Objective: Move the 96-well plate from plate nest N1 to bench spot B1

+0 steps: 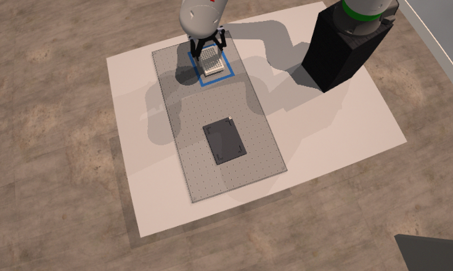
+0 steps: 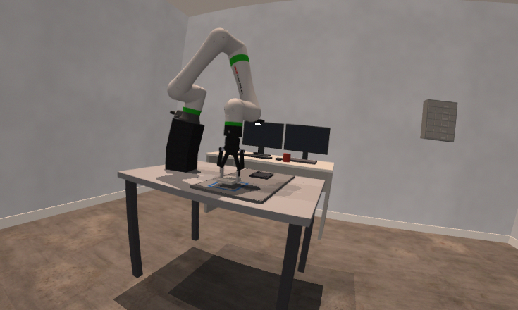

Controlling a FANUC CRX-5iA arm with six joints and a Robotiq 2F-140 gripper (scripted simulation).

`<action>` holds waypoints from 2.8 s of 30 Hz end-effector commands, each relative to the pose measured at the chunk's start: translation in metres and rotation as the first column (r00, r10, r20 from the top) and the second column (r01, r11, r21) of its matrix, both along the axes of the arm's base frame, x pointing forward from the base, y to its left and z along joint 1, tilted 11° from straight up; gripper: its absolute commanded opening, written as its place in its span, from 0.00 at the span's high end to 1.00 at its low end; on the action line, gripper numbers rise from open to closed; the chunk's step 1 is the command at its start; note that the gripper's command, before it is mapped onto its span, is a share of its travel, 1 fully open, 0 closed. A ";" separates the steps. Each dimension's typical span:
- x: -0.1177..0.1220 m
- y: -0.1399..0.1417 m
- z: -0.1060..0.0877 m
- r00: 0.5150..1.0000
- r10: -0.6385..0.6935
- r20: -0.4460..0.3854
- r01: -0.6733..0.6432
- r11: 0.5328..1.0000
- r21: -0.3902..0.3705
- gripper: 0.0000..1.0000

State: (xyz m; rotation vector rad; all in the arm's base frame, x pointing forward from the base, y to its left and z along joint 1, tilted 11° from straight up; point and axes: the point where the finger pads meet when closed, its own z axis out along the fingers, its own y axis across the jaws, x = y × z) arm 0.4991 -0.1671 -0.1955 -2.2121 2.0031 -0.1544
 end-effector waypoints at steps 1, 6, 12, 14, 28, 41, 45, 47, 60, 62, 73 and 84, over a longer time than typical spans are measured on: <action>0.001 0.000 -0.004 1.000 0.000 0.000 0.000 1.000 0.000 1.00; 0.001 0.000 -0.007 1.000 0.000 0.000 0.000 1.000 0.000 1.00; 0.001 0.000 -0.007 1.000 0.000 0.000 0.000 1.000 0.000 1.00; 0.001 0.000 -0.007 1.000 0.000 0.000 0.000 1.000 0.000 1.00; 0.002 0.000 -0.008 1.000 0.000 0.000 0.000 1.000 0.000 1.00; 0.002 0.000 -0.010 1.000 0.000 0.000 0.000 1.000 0.000 1.00; 0.002 0.000 -0.011 1.000 0.000 0.000 0.000 1.000 0.000 1.00; 0.002 0.000 -0.011 1.000 0.000 0.000 0.000 1.000 0.000 1.00; 0.002 0.001 -0.013 1.000 0.000 0.000 0.000 1.000 0.000 1.00; 0.003 0.001 -0.013 1.000 0.000 0.000 0.000 1.000 0.000 1.00; 0.003 0.001 -0.015 1.000 0.000 0.000 0.000 1.000 0.000 1.00; 0.003 0.001 -0.016 1.000 0.000 0.000 0.000 1.000 0.000 1.00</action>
